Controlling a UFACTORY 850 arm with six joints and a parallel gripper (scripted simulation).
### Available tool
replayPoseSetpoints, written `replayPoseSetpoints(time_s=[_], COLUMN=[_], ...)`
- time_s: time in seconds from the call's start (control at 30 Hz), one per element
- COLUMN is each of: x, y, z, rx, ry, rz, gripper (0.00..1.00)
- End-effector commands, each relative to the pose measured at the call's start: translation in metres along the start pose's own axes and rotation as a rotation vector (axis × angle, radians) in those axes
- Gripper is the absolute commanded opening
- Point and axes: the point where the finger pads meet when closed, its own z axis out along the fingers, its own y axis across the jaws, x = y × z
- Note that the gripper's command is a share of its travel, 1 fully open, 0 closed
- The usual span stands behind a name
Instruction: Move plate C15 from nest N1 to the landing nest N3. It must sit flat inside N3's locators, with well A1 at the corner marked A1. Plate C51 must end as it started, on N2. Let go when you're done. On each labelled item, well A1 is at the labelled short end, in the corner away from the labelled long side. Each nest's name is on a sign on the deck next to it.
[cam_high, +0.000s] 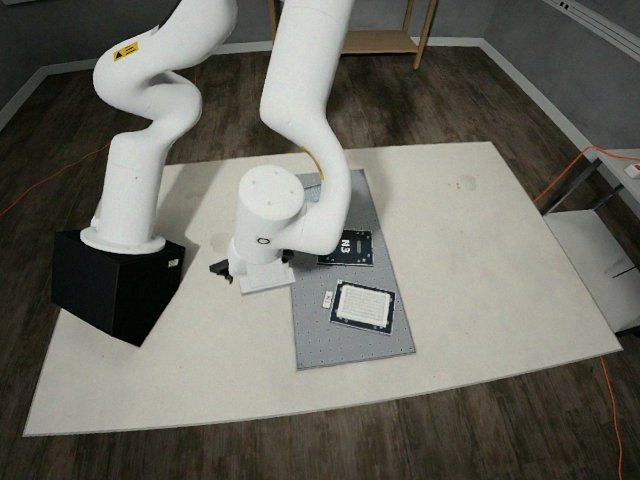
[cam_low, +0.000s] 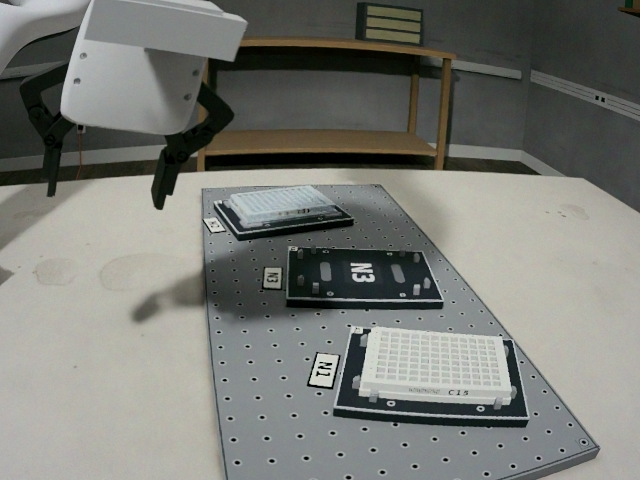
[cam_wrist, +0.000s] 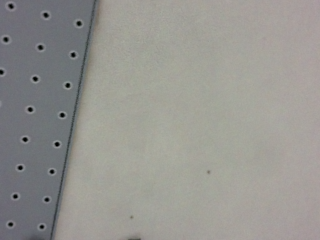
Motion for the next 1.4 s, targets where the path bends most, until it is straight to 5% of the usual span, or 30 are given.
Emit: replayPoseSetpoints(time_s=[0.0, 1.17, 1.37], x=[0.010, 0.073, 0.073], y=[-0.015, -0.120, -0.120], z=[-0.001, -0.010, -0.010], rx=[0.039, 0.136, 0.136], ry=[0.027, 0.290, 0.295], rz=[-0.126, -0.975, -0.987], gripper=[1.00, 1.00, 1.00])
